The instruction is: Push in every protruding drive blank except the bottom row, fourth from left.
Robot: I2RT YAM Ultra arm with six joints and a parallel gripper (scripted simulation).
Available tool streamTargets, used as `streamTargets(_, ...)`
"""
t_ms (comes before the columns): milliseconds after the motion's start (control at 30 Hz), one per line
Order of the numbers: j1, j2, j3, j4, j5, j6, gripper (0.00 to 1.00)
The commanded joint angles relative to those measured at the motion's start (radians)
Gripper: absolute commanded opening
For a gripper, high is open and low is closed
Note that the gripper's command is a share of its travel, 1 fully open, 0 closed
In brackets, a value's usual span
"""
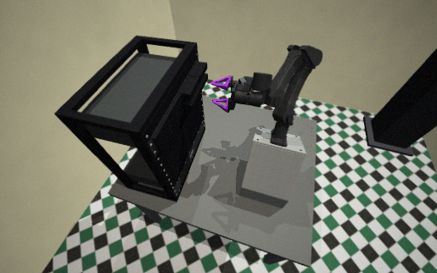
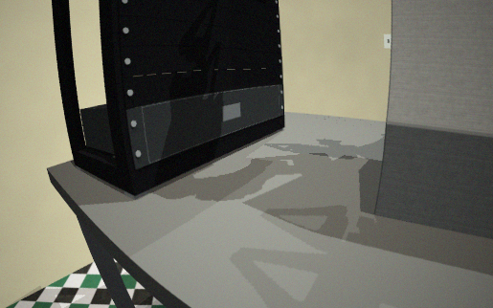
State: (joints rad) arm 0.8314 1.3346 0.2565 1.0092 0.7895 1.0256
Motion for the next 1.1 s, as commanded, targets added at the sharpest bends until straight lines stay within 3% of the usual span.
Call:
streamTargets(0,0.011,0.006,0.044,0.017,-0.018,-0.013,1.0)
streamTargets(267,0.011,0.006,0.044,0.017,-0.018,-0.013,1.0)
streamTargets(300,0.011,0.006,0.044,0.017,-0.018,-0.013,0.0)
streamTargets(1067,0.011,0.006,0.044,0.016,-0.018,-0.013,0.0)
